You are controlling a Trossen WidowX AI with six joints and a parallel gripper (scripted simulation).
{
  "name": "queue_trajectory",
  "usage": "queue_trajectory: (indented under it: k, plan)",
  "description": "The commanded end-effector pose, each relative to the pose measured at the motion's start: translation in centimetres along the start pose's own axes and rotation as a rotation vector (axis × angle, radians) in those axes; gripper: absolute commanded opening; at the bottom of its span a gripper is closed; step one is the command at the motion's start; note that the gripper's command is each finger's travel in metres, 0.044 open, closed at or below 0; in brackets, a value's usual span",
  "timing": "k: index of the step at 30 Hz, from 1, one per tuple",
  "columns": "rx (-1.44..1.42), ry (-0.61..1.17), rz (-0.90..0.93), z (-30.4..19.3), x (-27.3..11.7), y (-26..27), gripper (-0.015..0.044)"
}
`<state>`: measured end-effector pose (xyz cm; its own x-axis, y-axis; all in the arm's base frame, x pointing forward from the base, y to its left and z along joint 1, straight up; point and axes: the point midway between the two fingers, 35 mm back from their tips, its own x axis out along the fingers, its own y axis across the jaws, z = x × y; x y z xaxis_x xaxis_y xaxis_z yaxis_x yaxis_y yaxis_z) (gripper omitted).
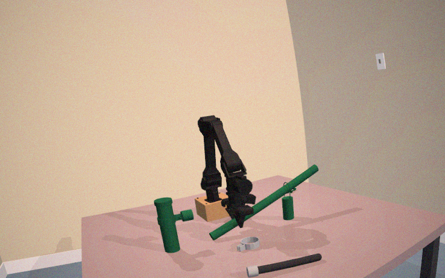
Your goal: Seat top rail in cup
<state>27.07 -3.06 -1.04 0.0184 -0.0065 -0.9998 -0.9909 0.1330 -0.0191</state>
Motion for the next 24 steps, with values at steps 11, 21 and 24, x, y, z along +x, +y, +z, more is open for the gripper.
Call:
queue_trajectory:
  k: [11, 21, 24]
  plan:
    - [-0.005, 0.0, -0.003, 0.0, -0.3, -0.1, 0.0019]
    - [0.007, 0.142, -0.001, -1.8, -3.7, -0.1, 0.0]
    - [0.013, 0.226, -0.002, -2.8, -5.7, 0.1, 0.0]
